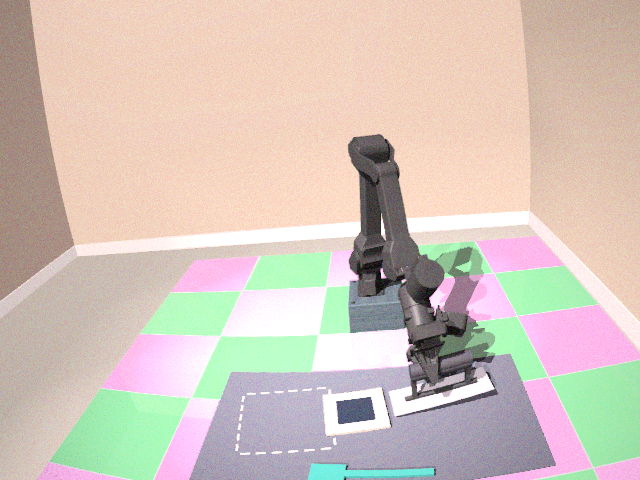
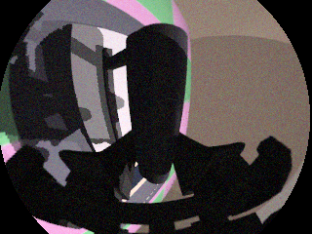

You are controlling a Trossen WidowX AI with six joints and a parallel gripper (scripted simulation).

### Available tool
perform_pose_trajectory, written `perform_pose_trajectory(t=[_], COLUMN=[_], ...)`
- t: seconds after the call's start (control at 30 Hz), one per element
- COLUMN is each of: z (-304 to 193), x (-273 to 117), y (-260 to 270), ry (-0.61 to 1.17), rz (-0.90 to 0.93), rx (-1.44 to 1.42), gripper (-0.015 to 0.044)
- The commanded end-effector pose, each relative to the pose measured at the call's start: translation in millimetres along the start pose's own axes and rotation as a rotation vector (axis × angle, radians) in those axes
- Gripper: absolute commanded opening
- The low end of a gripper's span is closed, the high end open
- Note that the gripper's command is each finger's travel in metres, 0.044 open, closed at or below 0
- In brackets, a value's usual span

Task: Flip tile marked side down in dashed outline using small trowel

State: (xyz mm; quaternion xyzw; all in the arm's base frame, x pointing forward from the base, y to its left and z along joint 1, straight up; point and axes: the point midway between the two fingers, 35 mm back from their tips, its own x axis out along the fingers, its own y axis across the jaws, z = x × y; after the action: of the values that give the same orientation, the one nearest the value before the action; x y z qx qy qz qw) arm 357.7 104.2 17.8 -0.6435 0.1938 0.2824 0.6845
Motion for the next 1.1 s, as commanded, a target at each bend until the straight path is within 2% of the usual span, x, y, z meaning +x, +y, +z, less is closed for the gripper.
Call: perform_pose_trajectory(t=[0.0,1.07], z=[0,-45], x=[3,2], y=[4,2], ry=[-0.008,-0.005], rz=[-0.008,-0.006], rx=[0.004,0.000], gripper=[0.0000,0.0000])
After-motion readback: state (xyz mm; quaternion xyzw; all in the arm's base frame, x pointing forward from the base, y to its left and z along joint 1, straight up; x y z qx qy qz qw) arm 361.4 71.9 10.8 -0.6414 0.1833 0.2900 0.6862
